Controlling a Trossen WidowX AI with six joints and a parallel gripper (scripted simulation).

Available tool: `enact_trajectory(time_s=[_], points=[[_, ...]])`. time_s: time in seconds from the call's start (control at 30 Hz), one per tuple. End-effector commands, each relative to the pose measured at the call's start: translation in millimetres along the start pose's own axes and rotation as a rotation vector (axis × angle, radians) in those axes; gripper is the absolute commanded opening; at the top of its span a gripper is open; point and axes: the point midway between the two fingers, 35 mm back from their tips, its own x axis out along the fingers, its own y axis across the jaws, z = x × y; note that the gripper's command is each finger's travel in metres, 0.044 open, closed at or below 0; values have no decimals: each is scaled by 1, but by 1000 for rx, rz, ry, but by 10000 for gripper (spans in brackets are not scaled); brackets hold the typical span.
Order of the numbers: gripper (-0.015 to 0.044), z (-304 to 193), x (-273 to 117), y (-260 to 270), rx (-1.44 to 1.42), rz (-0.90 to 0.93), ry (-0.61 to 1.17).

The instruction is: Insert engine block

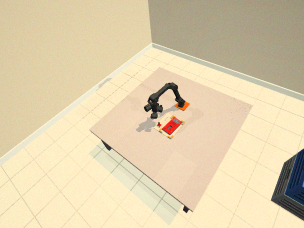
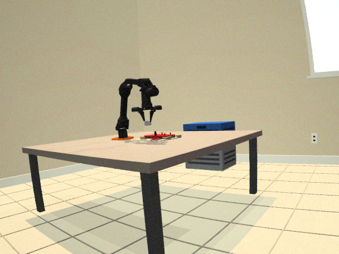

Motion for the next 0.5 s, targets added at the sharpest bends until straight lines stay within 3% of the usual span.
enact_trajectory(time_s=[0.0, 0.47], points=[[0, 10, 5, -7, -69, 4, -2], [0, 46, 20, -33, -303, 2, -5]])
